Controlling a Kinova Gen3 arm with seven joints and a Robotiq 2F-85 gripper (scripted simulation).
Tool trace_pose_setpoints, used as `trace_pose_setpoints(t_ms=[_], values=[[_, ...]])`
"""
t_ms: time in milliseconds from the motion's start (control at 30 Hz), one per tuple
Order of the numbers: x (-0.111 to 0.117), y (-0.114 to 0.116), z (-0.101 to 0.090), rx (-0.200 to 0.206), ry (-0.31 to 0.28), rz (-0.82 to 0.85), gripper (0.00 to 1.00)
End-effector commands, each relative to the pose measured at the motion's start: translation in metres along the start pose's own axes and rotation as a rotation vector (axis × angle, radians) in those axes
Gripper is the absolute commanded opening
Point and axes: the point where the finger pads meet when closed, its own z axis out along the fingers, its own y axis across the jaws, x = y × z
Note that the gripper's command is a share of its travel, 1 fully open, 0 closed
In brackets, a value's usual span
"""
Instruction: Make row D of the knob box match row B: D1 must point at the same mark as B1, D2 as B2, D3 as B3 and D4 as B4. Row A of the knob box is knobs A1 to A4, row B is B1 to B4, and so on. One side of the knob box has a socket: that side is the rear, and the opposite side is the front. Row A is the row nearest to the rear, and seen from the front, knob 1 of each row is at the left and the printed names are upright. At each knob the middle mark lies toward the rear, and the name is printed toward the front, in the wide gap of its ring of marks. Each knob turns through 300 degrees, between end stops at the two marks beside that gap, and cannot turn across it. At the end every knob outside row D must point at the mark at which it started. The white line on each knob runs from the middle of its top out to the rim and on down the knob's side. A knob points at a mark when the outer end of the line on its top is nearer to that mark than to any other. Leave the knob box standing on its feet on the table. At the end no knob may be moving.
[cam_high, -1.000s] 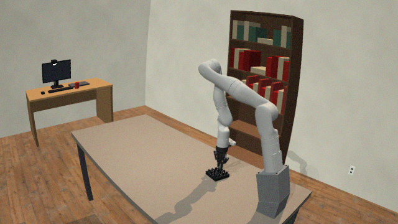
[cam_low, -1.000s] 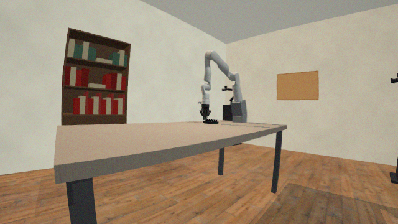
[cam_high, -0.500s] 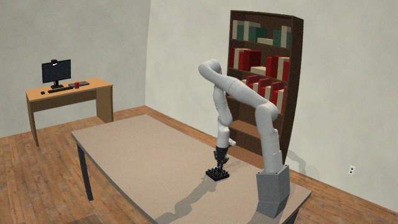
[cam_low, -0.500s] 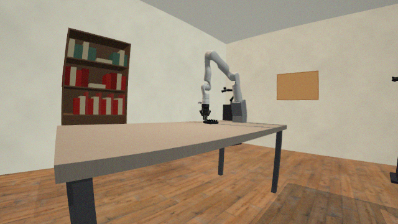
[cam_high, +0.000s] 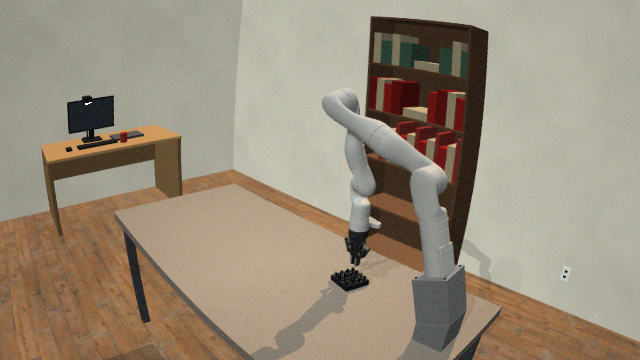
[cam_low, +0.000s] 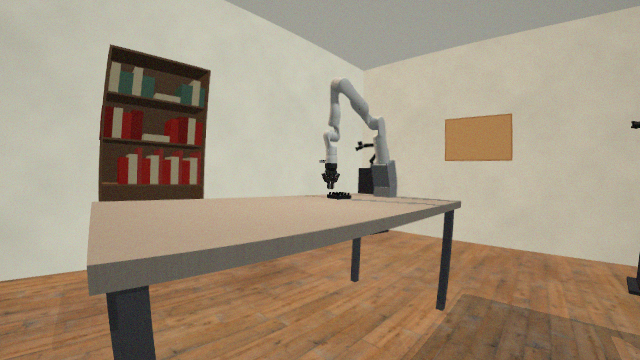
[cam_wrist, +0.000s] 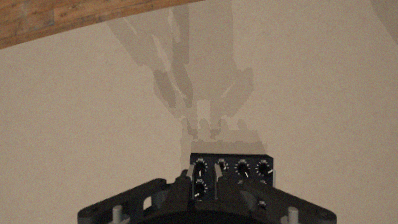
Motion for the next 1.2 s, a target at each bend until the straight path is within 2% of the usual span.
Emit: trace_pose_setpoints(t_ms=[0, 1167], values=[[-0.0004, -0.0027, -0.0097, 0.006, -0.001, 0.007, 0.19], [-0.0001, -0.0034, -0.0127, 0.009, -0.001, 0.06, 0.19]])
